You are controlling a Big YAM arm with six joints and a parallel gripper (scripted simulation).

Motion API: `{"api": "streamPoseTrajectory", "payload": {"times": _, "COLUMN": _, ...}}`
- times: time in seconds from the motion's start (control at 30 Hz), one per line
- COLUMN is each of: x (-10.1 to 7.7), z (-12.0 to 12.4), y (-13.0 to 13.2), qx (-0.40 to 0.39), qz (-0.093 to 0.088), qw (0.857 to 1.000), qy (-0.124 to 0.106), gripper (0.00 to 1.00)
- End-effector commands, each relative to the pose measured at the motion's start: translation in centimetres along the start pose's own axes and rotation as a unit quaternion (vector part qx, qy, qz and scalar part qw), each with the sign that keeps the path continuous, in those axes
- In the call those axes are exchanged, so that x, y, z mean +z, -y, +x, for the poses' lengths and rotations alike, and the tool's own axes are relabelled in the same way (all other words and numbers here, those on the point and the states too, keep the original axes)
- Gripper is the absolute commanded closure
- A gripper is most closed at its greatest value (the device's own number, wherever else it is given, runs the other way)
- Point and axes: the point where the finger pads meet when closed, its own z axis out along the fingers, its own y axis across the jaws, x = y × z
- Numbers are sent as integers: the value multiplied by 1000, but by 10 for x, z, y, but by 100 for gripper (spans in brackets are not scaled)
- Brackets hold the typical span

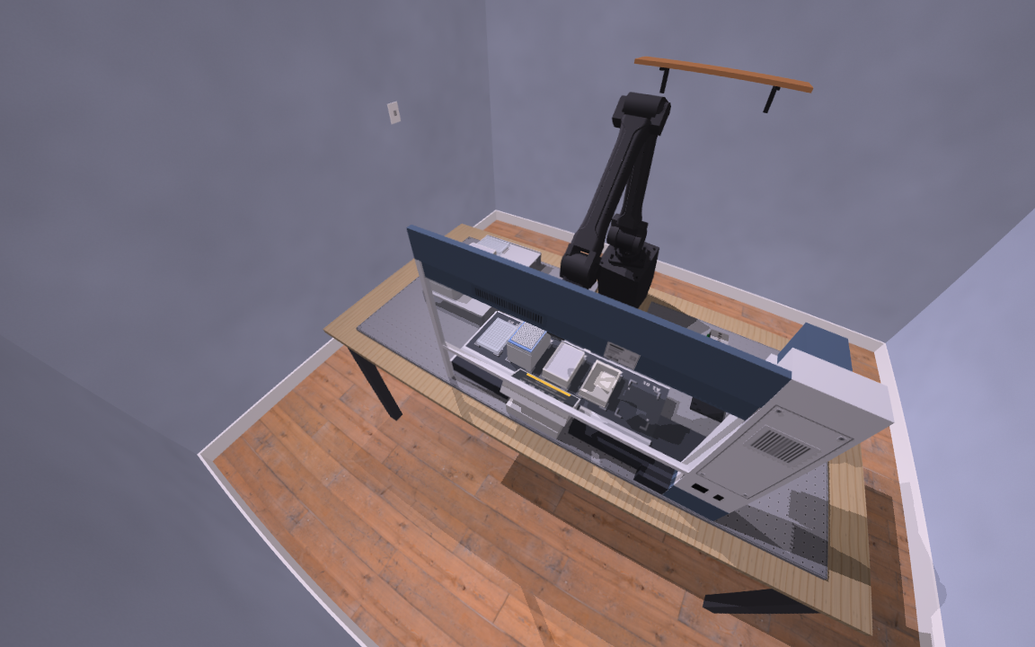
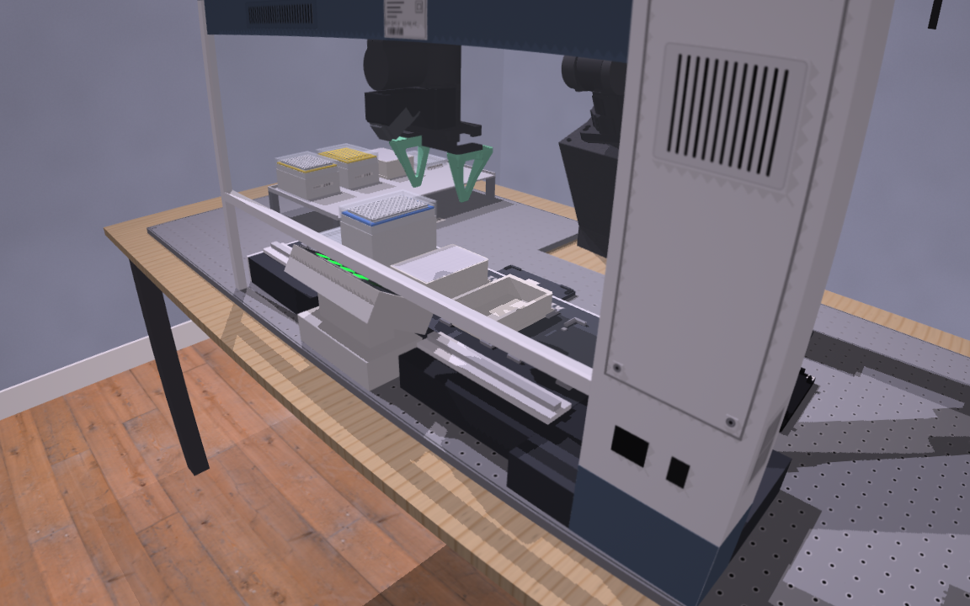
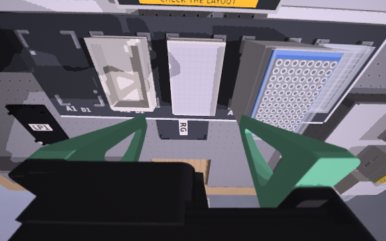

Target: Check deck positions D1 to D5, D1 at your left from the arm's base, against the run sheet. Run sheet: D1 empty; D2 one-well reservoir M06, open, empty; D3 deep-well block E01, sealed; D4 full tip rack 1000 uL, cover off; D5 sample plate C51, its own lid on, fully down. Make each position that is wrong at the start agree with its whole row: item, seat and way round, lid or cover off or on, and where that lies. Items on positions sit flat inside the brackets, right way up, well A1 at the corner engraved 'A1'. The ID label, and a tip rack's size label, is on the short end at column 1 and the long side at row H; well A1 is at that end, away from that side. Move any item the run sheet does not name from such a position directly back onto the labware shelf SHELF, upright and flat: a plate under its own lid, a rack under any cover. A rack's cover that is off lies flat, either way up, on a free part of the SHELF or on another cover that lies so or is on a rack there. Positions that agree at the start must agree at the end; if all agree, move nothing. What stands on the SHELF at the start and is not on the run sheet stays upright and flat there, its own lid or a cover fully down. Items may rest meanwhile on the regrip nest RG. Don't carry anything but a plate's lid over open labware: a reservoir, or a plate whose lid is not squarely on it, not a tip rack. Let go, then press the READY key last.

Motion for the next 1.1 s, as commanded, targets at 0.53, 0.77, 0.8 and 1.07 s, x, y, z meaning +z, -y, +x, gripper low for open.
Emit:
{"api": "streamPoseTrajectory", "payload": {"times": 0.53, "x": -11, "z": -12, "y": 4, "qx": 12, "qz": 3, "qw": 1000, "qy": 19, "gripper": 0}}
{"api": "streamPoseTrajectory", "payload": {"times": 0.77, "x": -11, "z": -12, "y": 4, "qx": 12, "qz": 3, "qw": 1000, "qy": 19, "gripper": 0}}
{"api": "streamPoseTrajectory", "payload": {"times": 0.8, "x": -11, "z": -12, "y": 4, "qx": 12, "qz": 3, "qw": 1000, "qy": 19, "gripper": 0}}
{"api": "streamPoseTrajectory", "payload": {"times": 1.07, "x": -10, "z": -6, "y": -21, "qx": 13, "qz": 1, "qw": 1000, "qy": 21, "gripper": 0}}
